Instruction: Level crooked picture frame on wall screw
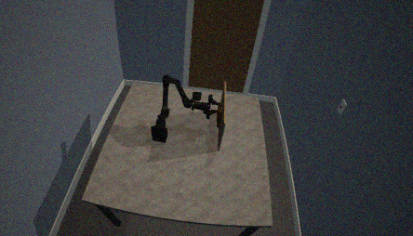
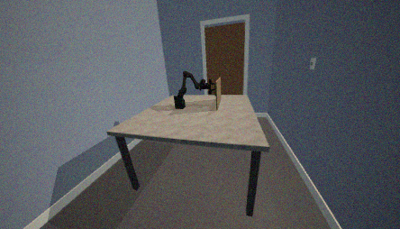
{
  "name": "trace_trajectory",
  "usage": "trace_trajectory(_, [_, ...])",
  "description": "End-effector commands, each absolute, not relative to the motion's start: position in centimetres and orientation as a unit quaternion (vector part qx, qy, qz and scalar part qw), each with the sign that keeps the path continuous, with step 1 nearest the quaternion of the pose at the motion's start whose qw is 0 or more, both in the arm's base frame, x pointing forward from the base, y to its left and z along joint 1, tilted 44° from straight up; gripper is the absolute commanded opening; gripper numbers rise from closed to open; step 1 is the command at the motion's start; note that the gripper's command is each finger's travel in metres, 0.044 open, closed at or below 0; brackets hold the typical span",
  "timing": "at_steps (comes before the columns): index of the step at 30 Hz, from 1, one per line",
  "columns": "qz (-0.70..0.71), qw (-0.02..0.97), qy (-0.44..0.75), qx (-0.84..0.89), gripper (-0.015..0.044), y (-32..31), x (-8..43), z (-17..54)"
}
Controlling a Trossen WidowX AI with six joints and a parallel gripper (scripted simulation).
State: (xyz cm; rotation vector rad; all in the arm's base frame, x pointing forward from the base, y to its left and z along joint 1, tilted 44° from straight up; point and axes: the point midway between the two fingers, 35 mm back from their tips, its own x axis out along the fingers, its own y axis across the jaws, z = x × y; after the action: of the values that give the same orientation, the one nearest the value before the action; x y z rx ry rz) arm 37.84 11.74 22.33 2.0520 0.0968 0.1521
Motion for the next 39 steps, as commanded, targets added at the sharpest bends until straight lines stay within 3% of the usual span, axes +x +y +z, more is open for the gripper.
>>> trace_trajectory(1, [0.065,0.513,0.042,0.855,0.026,11.84,37.84,22.37])
trace_trajectory(5, [0.065,0.513,0.042,0.855,0.0155,11.84,37.84,22.37])
trace_trajectory(20, [0.065,0.513,0.042,0.855,0.0055,11.84,37.84,22.37])
trace_trajectory(22, [0.065,0.513,0.042,0.855,0.0002,11.84,37.84,22.37])
trace_trajectory(39, [0.065,0.513,0.042,0.855,0.0,11.66,37.84,22.59])
